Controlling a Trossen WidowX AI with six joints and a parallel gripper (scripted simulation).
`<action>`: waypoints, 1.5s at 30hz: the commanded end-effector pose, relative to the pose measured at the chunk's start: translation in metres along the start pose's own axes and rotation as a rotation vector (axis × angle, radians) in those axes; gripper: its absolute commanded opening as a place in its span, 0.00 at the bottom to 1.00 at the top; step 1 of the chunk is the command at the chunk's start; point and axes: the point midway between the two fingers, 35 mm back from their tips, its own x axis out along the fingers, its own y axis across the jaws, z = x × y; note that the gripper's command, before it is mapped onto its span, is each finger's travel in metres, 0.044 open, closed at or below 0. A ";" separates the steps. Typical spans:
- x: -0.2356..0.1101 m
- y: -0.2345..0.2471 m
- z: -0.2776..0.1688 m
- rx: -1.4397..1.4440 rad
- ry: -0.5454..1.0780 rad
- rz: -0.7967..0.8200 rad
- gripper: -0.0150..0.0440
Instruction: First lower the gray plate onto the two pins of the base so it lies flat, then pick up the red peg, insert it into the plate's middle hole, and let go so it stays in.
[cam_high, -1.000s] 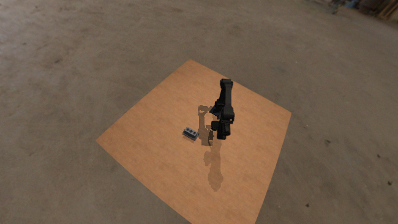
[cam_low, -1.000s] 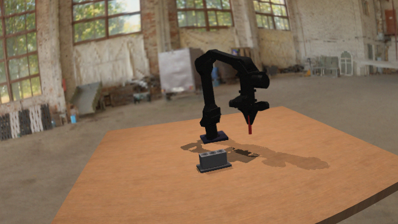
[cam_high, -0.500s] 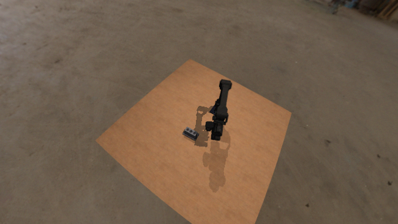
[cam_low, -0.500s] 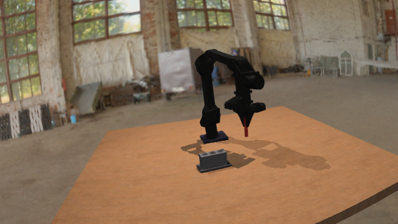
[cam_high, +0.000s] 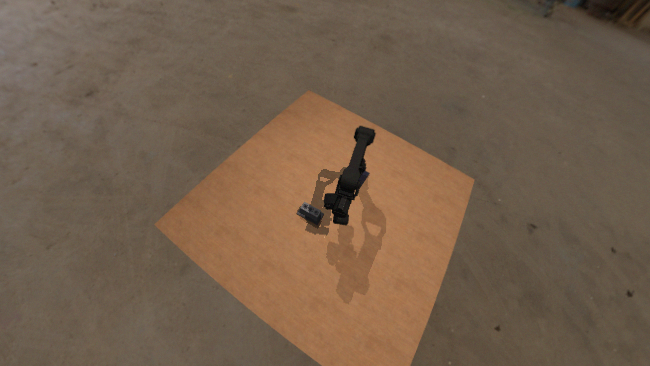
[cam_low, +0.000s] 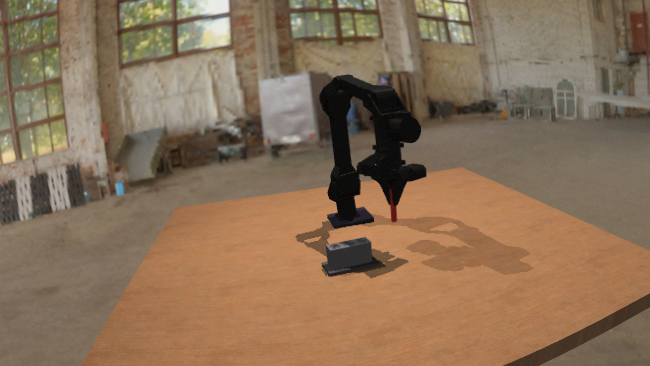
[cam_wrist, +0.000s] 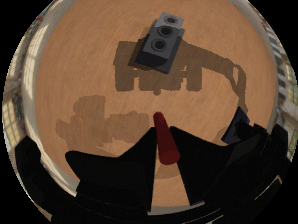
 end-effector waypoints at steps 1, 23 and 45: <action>0.001 0.001 0.011 -0.002 0.003 -0.005 0.25; 0.000 0.000 0.077 -0.014 -0.005 -0.005 0.25; 0.001 -0.013 0.132 -0.044 -0.010 -0.019 0.25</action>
